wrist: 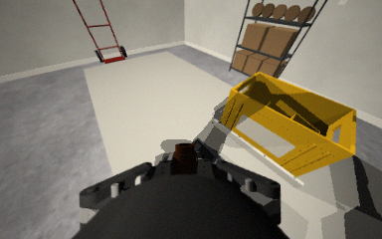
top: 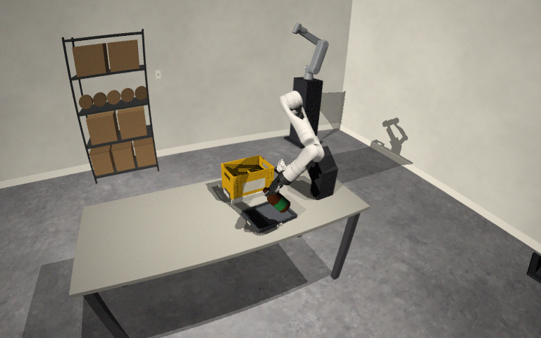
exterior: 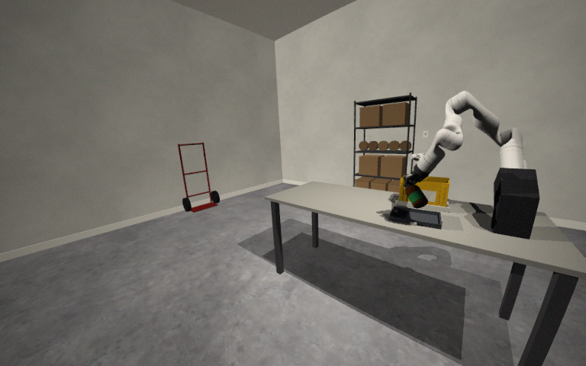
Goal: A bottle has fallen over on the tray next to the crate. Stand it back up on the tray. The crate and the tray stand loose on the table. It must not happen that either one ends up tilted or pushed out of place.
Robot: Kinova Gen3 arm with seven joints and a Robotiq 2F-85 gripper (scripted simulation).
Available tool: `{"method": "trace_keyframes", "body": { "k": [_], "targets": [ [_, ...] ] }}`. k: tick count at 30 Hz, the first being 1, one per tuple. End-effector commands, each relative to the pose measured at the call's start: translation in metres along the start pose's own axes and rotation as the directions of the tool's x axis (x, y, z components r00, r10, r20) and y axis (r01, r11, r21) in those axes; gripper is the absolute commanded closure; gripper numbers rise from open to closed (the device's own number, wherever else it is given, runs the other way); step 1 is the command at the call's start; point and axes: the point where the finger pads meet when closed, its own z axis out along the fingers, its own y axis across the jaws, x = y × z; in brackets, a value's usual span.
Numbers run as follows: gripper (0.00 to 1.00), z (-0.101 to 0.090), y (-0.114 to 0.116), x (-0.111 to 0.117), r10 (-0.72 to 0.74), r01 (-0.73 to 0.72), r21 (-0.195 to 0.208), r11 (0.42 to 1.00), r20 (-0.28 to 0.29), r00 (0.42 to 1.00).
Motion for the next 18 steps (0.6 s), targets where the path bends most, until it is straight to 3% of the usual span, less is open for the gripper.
{"method": "trace_keyframes", "body": {
  "k": [1,18],
  "targets": [
    [1.0,-0.001,-0.0006,0.001,0.002,-0.002,0.002,1.0,-0.001,1.0],
    [1.0,-0.0006,-0.0005,0.0004,0.001,-0.001,0.0,1.0,-0.062,0.998]
  ]
}}
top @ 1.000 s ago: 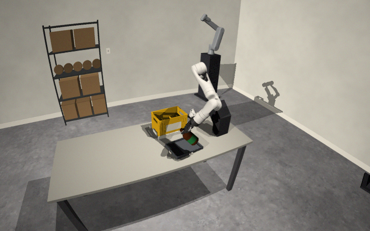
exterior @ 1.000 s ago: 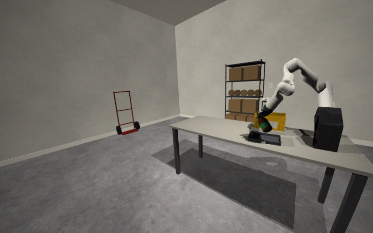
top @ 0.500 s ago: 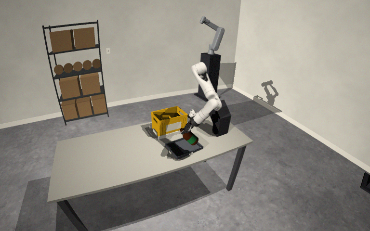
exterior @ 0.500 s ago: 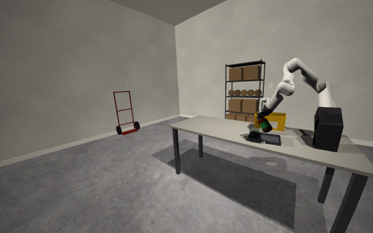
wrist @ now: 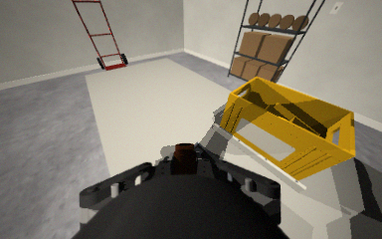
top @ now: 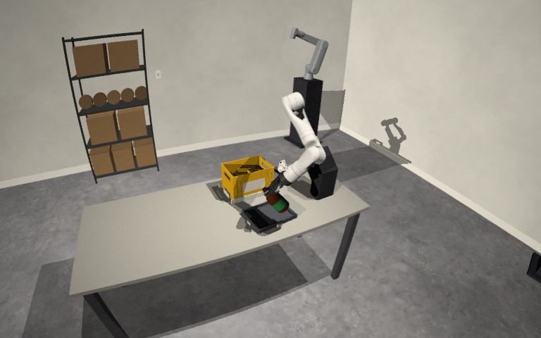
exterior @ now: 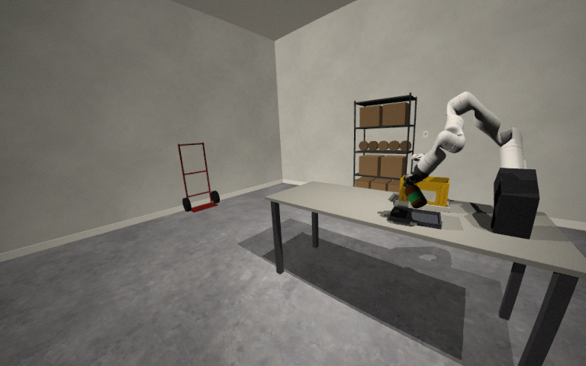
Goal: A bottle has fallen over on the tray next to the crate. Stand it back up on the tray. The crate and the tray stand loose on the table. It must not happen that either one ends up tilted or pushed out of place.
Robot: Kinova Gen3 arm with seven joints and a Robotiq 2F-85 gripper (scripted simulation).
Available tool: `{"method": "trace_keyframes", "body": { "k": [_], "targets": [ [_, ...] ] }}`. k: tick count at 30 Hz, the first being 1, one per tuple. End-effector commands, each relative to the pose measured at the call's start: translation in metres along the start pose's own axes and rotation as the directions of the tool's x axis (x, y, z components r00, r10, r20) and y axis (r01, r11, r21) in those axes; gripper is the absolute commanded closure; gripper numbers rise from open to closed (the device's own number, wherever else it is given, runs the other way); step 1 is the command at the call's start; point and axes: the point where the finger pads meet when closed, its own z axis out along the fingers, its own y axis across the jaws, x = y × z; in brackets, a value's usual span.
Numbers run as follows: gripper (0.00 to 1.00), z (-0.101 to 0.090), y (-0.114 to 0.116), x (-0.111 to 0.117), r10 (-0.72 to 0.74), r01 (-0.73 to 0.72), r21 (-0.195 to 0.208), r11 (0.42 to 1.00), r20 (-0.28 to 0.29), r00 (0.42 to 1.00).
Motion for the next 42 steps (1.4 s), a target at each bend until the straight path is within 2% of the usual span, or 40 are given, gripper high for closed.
{"method": "trace_keyframes", "body": {
  "k": [1,20,42],
  "targets": [
    [1.0,-0.0013,-0.0005,-0.0023,-0.005,0.005,0.003,1.0,-0.019,1.0],
    [1.0,-0.002,-0.0007,-0.0024,-0.003,0.004,0.005,1.0,-0.118,0.993],
    [1.0,-0.0022,-0.0007,-0.0023,-0.003,0.003,0.005,1.0,-0.125,0.992]
  ]
}}
